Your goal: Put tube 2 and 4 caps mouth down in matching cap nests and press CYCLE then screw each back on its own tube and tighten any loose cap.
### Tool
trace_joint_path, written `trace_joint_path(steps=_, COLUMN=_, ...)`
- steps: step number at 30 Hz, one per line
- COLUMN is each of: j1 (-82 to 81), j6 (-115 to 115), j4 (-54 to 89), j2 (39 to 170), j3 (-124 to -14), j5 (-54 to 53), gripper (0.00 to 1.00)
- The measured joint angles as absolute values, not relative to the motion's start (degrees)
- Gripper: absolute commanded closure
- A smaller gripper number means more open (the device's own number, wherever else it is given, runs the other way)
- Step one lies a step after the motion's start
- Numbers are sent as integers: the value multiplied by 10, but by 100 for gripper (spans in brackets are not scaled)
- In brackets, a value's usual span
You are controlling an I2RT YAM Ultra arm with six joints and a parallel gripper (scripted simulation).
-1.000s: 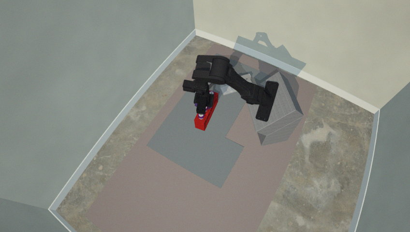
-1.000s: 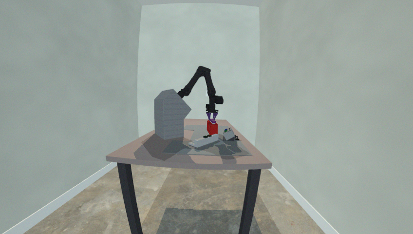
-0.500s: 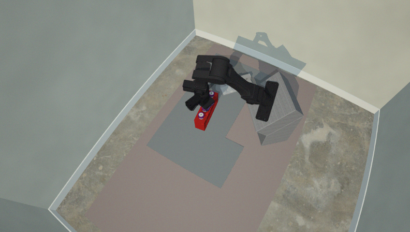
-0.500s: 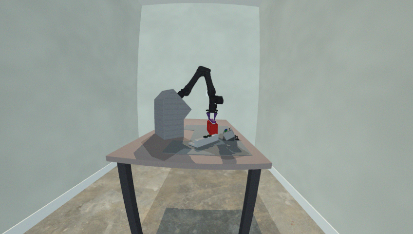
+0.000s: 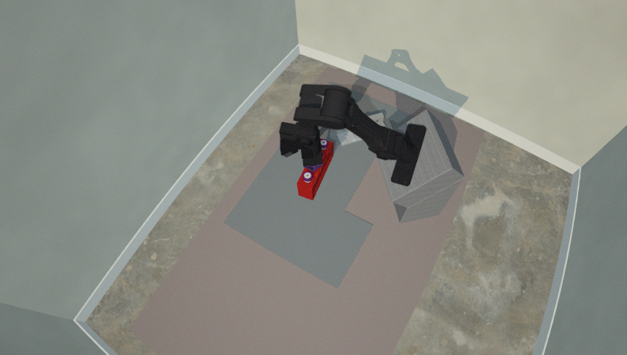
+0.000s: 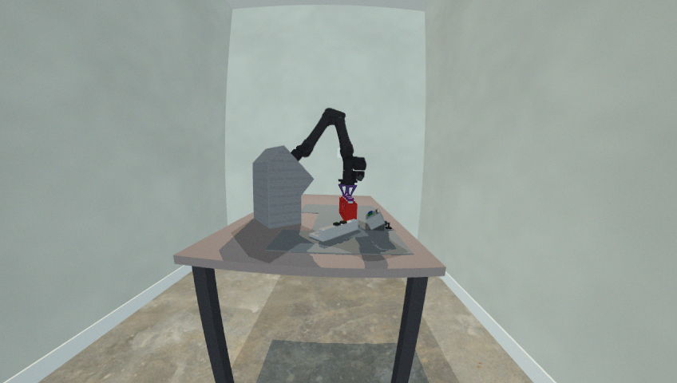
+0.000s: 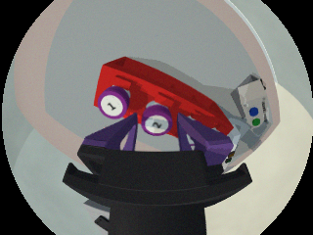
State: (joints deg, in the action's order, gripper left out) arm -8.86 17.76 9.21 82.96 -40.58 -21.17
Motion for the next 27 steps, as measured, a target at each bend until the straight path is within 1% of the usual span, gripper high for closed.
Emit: trace_joint_path(steps=27, j1=-89, j6=-555, j4=91, j2=830, j3=-404, j5=-212, gripper=51)
